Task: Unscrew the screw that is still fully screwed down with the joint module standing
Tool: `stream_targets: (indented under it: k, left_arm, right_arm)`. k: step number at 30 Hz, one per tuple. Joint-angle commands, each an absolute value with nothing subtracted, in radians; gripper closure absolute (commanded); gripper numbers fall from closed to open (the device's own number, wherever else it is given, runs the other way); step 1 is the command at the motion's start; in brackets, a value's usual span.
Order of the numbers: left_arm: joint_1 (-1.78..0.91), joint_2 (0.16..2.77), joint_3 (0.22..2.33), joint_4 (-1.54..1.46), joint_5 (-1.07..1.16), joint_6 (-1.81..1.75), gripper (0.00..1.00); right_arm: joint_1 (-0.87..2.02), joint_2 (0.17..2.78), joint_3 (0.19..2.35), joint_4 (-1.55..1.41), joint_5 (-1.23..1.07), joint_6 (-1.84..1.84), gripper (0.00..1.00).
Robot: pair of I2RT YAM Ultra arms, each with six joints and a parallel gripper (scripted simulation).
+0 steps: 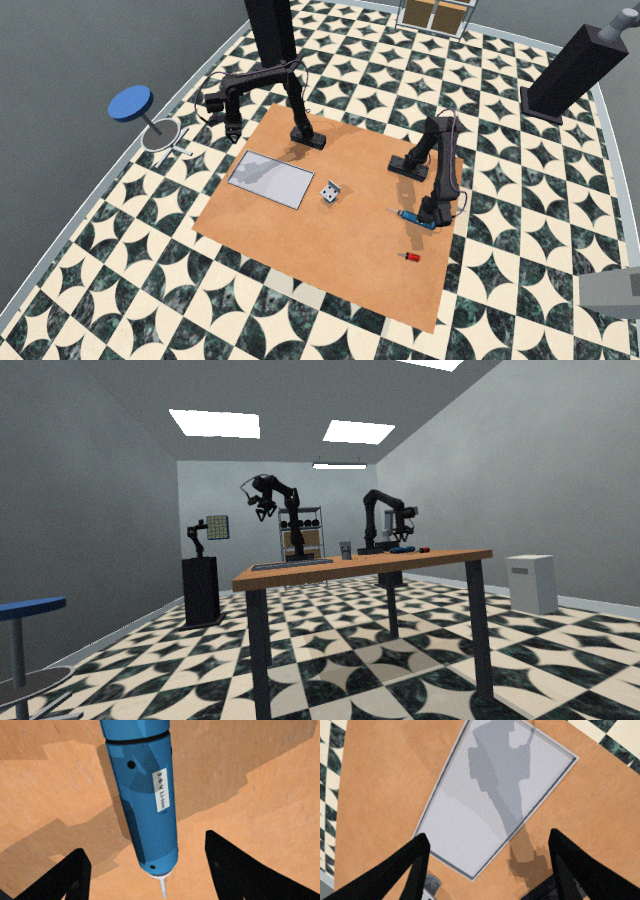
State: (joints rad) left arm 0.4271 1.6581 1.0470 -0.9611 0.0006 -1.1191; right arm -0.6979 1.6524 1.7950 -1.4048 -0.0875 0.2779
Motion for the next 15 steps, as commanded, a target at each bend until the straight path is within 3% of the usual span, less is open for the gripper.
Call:
stream_targets:
  k: [1,15]
  left_arm:
    - [0.413,1.629,1.077,-0.952,-0.014,-1.11,0.35]
    - [0.413,1.629,1.077,-0.952,-0.014,-1.11,0.35]
  right_arm:
    - [-0.709,1.63,1.822,-1.377,-0.111,0.239,0.14]
    - [-0.581,1.652,1.706,-1.28,-0.283,0.006,0.14]
